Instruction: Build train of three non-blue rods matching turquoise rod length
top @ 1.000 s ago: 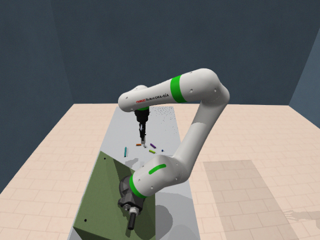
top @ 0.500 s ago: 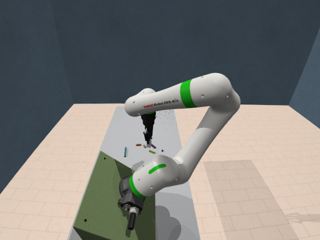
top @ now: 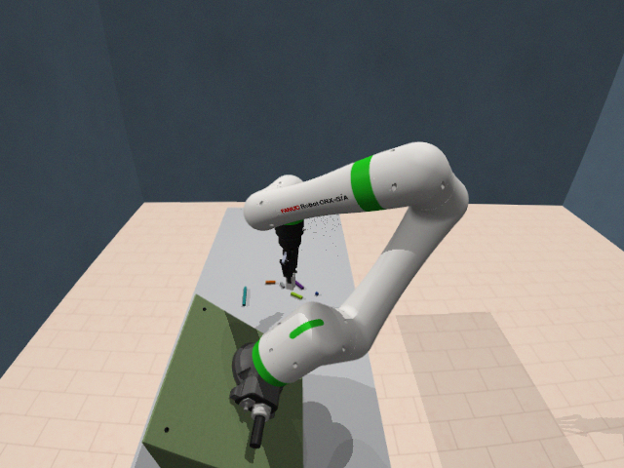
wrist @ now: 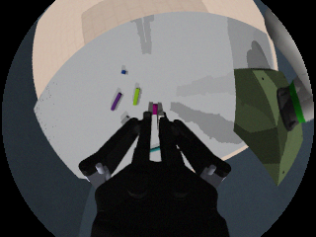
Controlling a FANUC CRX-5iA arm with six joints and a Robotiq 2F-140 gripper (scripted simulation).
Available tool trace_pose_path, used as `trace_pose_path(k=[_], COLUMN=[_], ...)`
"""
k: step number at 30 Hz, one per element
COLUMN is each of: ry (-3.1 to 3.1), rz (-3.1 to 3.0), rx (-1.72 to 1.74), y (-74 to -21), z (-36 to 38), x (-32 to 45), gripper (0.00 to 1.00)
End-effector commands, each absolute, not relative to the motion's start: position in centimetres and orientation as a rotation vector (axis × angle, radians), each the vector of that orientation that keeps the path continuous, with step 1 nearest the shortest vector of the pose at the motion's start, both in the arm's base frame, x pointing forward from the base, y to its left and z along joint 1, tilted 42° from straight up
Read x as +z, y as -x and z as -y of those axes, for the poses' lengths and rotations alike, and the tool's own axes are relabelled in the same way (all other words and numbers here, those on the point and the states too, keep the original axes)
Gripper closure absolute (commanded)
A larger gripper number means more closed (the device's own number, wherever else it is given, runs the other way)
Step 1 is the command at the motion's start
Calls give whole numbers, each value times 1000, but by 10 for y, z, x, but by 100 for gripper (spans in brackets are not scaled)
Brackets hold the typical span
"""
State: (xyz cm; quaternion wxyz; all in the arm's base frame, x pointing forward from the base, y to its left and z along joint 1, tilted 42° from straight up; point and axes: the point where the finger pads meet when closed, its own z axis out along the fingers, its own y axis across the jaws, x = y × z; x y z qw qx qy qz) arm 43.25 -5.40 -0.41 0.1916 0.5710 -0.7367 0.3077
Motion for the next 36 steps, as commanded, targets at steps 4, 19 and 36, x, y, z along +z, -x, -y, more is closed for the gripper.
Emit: trace_pose_path(k=[4,19,36], ry=[-1604,-1604,-1604], rz=[2069,2069,2069], rx=[864,864,864], y=[-434,-438,-438], z=[70,103,107], x=[-22,-58,-62], gripper=[97,97,97])
